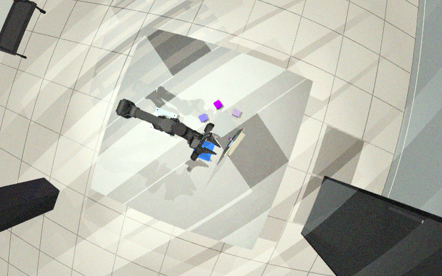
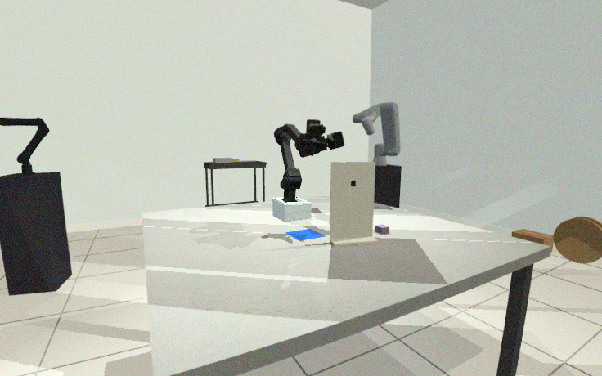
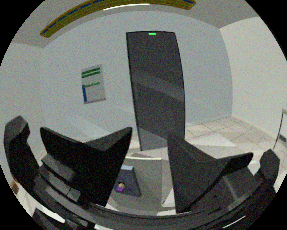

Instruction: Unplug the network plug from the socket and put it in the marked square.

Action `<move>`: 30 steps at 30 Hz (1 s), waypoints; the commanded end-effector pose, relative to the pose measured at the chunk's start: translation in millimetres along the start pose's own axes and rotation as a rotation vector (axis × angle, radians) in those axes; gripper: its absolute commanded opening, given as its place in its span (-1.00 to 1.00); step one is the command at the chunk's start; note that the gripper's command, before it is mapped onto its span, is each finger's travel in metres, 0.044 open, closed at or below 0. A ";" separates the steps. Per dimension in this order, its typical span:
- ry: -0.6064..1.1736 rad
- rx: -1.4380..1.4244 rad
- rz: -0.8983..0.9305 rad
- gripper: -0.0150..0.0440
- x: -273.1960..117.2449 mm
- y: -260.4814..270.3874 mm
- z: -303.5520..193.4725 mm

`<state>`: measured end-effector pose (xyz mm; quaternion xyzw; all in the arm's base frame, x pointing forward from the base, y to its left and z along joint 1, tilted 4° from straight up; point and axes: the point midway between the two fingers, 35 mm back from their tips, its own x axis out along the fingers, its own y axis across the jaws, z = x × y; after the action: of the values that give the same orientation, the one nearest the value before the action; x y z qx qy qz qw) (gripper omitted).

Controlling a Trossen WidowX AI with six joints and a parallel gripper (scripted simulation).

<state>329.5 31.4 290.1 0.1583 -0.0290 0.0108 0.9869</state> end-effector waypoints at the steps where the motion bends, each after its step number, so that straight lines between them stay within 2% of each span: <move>1: 0.019 0.156 0.008 0.04 -0.6 8.9 -29.6; 14: 0.052 0.595 0.041 0.04 -22.3 35.2 -92.9; 30: 0.118 1.131 0.060 0.04 -75.4 49.5 -150.8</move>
<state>275.1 121.5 173.7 0.6150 0.0193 0.0635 0.7857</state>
